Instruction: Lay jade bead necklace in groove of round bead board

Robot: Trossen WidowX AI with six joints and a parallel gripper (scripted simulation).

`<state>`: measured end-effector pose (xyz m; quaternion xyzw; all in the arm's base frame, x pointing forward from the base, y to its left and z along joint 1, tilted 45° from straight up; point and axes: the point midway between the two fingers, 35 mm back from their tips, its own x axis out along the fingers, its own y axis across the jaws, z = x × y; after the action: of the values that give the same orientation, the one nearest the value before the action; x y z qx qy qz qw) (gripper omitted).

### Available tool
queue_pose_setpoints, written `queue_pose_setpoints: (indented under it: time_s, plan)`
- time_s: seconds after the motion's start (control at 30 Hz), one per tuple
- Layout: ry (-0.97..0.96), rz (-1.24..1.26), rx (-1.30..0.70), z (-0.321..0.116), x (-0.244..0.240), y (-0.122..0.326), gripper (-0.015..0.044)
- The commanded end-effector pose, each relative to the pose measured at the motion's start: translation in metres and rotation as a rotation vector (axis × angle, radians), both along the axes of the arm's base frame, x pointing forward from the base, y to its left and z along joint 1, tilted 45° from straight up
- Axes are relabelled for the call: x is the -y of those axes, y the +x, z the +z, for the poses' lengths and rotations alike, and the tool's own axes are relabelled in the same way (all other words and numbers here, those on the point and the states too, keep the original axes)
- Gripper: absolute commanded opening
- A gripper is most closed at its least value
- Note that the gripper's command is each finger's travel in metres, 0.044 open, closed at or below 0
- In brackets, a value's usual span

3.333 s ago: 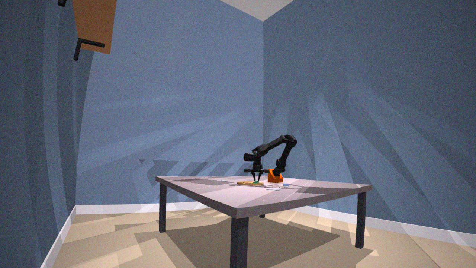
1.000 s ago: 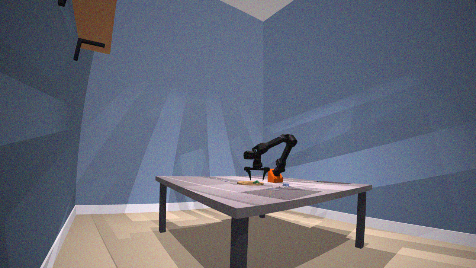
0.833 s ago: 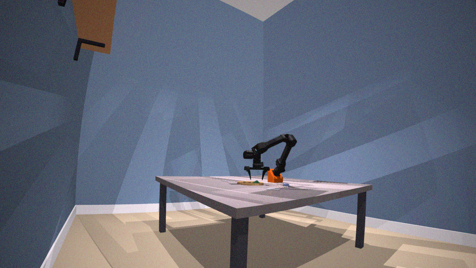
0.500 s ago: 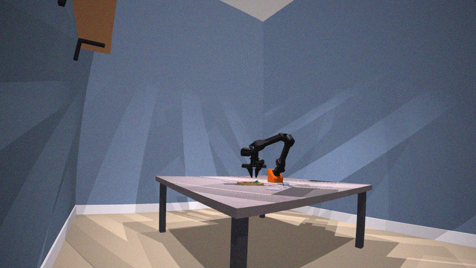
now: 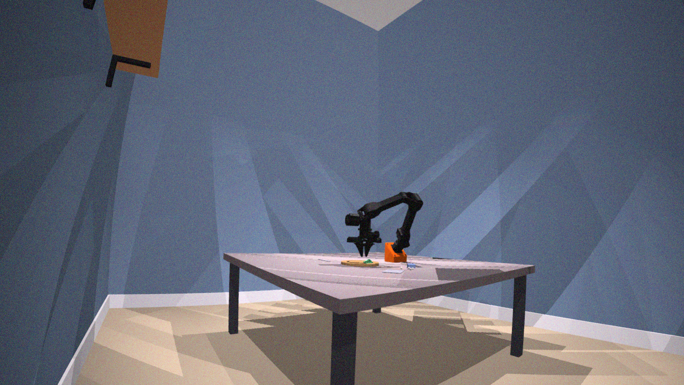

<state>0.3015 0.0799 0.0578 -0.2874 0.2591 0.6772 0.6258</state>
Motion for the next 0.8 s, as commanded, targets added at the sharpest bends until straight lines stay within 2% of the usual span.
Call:
queue_pose_setpoints:
  time_s: [0.0, 0.63, 0.77]
  plan:
    - [0.000, -0.002, 0.000, -0.002, -0.002, 0.000, 0.0120]
    - [0.003, -0.001, -0.010, -0.022, -0.021, -0.004, 0.0120]
    - [0.000, 0.003, -0.001, -0.019, -0.019, -0.002, 0.0093]
